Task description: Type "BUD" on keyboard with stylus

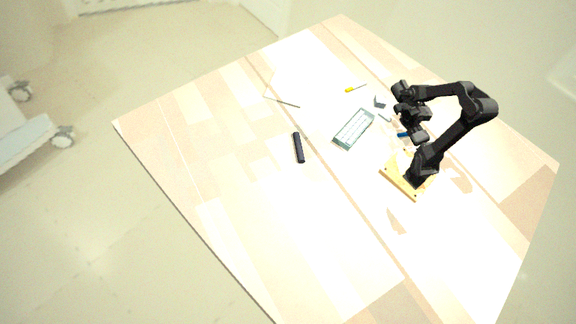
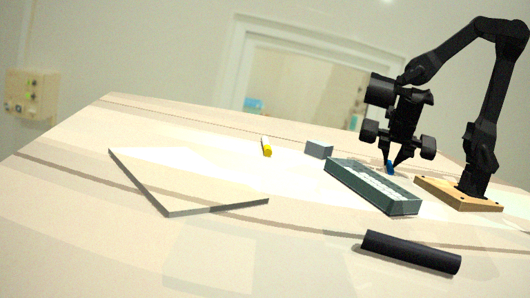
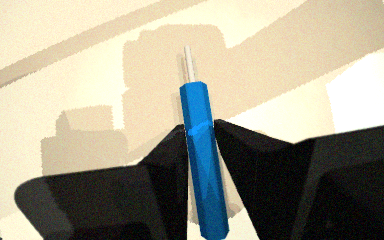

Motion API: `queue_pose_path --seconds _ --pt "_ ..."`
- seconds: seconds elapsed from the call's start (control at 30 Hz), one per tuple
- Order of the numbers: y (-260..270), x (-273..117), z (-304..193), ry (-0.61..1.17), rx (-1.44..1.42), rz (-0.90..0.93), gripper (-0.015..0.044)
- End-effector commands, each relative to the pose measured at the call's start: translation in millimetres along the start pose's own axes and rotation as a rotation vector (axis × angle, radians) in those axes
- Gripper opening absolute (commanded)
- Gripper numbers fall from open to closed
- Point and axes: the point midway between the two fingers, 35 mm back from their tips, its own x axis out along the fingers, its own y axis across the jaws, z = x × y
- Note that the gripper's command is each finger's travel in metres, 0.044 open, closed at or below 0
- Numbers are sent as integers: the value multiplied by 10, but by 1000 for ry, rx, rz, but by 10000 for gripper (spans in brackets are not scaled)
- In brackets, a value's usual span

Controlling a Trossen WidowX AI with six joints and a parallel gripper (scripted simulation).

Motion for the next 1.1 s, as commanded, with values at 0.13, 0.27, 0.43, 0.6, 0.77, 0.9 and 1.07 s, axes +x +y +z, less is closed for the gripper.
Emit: queue_pose_path --seconds 0.13,0.27,0.43,0.6,0.77,0.9,1.07 --pt "15 -82 46 1 1 2 0" --pt "21 -255 145 1 1 1 0" --pt "5 -437 250 0 0 0 0" --pt "5 -437 250 0 0 0 0" --pt "51 -477 162 -18 -196 -1 0" --pt "104 -561 79 -41 -412 1 0" --pt "163 -671 -30 -74 -681 0 0"
